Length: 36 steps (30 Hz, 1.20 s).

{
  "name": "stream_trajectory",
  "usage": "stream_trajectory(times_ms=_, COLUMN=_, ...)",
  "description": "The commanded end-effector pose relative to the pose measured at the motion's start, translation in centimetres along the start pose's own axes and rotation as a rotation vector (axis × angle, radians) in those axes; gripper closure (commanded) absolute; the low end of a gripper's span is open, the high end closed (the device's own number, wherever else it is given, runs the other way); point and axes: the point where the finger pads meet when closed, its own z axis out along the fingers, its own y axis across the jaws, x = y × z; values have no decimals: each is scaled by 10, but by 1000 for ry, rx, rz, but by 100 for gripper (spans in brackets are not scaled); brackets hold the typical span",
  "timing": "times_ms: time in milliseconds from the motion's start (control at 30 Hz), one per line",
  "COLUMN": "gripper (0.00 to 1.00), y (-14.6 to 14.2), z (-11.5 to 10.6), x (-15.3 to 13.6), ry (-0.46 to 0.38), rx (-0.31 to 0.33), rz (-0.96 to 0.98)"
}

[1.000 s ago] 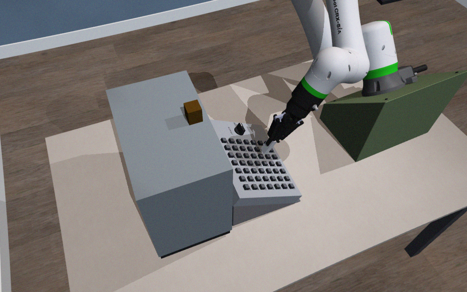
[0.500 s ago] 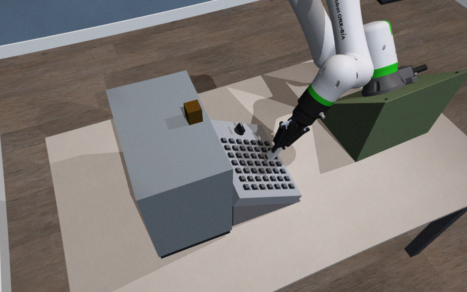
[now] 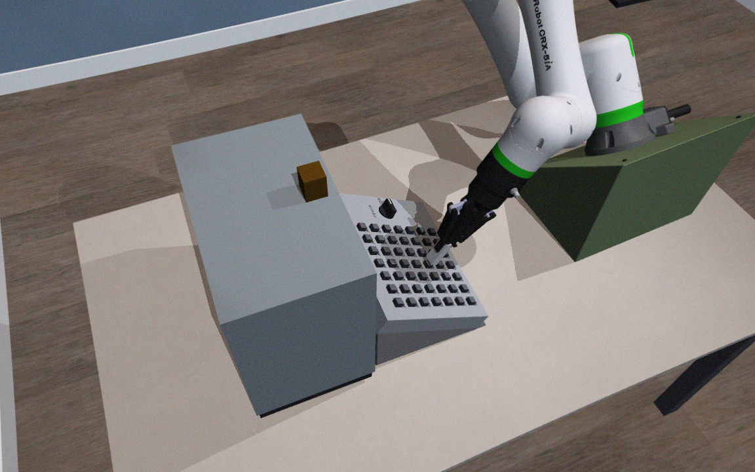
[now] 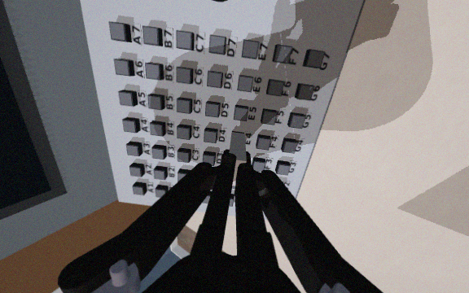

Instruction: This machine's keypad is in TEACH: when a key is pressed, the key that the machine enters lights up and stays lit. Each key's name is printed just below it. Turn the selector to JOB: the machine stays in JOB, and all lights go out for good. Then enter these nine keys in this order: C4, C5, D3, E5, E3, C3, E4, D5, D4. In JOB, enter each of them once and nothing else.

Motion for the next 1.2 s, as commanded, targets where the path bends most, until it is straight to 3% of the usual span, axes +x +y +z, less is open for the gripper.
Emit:
stream_trajectory(times_ms=0, gripper=100, y=0, z=1, x=0, ry=0, rx=0, rz=0)
stream_trajectory(times_ms=1167, gripper=100, y=0, z=5, x=0, ry=0, rx=0, rz=0)
